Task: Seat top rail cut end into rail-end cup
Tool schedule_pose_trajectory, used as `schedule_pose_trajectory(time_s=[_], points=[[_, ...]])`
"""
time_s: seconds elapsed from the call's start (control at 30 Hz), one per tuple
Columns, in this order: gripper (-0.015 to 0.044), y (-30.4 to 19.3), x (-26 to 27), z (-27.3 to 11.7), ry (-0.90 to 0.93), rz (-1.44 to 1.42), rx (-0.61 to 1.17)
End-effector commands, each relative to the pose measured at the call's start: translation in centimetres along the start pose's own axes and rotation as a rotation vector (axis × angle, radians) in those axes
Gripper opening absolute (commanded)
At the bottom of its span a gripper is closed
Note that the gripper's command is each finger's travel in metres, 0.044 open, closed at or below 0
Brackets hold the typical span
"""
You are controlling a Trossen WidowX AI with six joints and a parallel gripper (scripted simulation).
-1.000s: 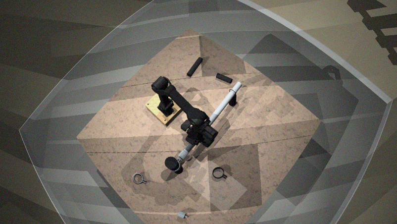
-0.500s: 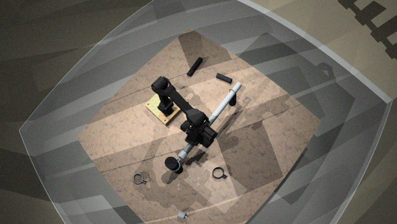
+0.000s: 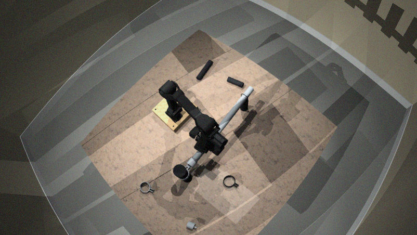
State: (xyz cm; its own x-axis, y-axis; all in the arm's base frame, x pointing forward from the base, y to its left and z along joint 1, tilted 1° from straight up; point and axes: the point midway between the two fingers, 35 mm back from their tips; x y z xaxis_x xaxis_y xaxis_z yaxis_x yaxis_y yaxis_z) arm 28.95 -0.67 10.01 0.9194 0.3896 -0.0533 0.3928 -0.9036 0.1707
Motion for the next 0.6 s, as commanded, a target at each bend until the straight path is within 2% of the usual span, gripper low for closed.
schedule_pose_trajectory(time_s=[0.0, 0.47, 0.57], points=[[0.0, 0.95, -0.25, 0.04, -0.005, 0.006, -0.026], [0.0, 0.25, -0.04, 0.04, 0.001, -0.002, -0.001], [0.0079, 0.25, -0.04, 0.04, 0.001, -0.002, -0.001]])
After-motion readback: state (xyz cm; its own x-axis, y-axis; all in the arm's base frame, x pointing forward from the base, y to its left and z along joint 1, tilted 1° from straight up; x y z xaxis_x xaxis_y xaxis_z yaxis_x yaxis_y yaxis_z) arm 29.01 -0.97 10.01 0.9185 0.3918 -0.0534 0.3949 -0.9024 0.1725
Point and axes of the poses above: the point midway between the two fingers, 35 mm back from their tips, its own z axis out along the fingers, its own x axis across the jaws, y = z × x, and after that the axes turned 14 degrees about -z, right-handed
